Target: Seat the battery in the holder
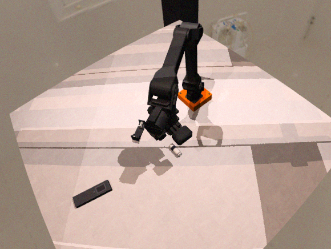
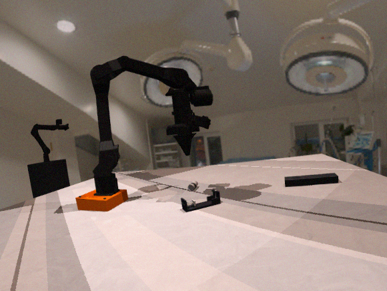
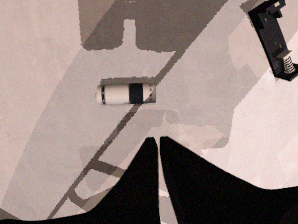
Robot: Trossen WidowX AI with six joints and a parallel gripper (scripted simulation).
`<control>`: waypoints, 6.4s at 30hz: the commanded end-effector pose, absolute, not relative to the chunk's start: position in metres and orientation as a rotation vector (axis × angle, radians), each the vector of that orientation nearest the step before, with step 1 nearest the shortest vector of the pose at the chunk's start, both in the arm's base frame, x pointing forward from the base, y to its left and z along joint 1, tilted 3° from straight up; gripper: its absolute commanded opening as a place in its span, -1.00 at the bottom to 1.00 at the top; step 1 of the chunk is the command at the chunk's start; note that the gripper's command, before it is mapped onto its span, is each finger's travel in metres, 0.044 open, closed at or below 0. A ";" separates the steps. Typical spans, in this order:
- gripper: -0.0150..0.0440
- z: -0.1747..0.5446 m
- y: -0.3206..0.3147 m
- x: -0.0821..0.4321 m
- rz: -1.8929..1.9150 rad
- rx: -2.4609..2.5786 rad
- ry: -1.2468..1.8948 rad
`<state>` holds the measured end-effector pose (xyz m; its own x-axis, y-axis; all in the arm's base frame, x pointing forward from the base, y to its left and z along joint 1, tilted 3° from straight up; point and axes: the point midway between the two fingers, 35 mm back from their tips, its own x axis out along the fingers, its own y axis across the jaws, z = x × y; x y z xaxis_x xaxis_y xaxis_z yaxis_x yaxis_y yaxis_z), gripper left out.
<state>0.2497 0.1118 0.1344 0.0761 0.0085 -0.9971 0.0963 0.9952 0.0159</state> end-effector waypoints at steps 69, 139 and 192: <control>0.03 0.020 0.131 0.259 1.087 -1.164 1.196; -0.25 0.071 -0.057 0.309 0.383 -0.380 1.279; -0.25 0.039 -0.066 0.295 0.440 -0.299 0.956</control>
<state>0.2991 -0.0649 0.0412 0.4988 0.2262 -0.8366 -0.4838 0.8736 -0.0523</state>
